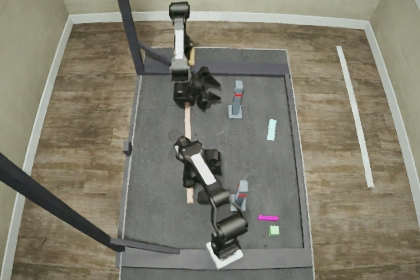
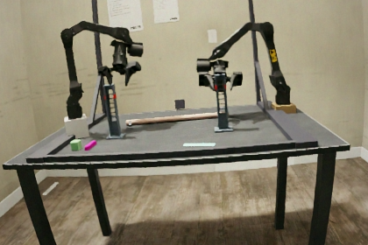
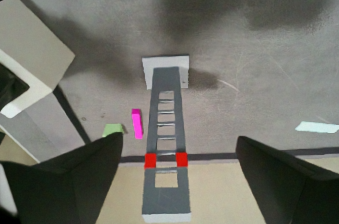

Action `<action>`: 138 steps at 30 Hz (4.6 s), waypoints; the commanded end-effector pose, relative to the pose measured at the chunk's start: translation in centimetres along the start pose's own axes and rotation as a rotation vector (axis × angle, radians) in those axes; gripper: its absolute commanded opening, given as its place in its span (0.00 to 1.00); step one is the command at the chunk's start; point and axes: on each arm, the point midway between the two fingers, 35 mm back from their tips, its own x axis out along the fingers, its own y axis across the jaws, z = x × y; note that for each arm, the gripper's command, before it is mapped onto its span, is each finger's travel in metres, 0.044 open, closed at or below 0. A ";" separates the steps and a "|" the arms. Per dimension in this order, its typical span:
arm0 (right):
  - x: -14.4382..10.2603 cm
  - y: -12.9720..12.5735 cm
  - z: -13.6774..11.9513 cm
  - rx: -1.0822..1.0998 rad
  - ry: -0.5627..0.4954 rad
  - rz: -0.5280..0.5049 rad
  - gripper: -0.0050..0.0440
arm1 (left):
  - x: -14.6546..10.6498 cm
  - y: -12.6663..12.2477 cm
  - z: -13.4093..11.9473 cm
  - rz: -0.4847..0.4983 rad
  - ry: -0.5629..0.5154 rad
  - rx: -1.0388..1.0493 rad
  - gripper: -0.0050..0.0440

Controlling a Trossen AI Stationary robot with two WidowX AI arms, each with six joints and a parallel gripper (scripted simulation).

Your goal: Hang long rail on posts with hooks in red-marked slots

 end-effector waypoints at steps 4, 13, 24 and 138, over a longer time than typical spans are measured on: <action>3.2 -1.1 3.9 0.319 -0.172 0.103 0.56 | -0.1 1.2 2.0 -0.021 -0.184 -0.279 0.56; 6.0 -2.5 7.8 0.660 -0.349 0.244 0.56 | -0.8 2.1 4.9 -0.118 -0.407 -0.603 0.56; 8.4 -4.0 11.3 0.992 -0.513 0.436 0.56 | -2.6 3.3 8.0 -0.333 -0.644 -0.966 0.56; 12.1 -5.7 16.8 1.311 -0.683 0.689 0.00 | -4.8 4.7 15.7 -0.909 -0.839 -1.402 0.24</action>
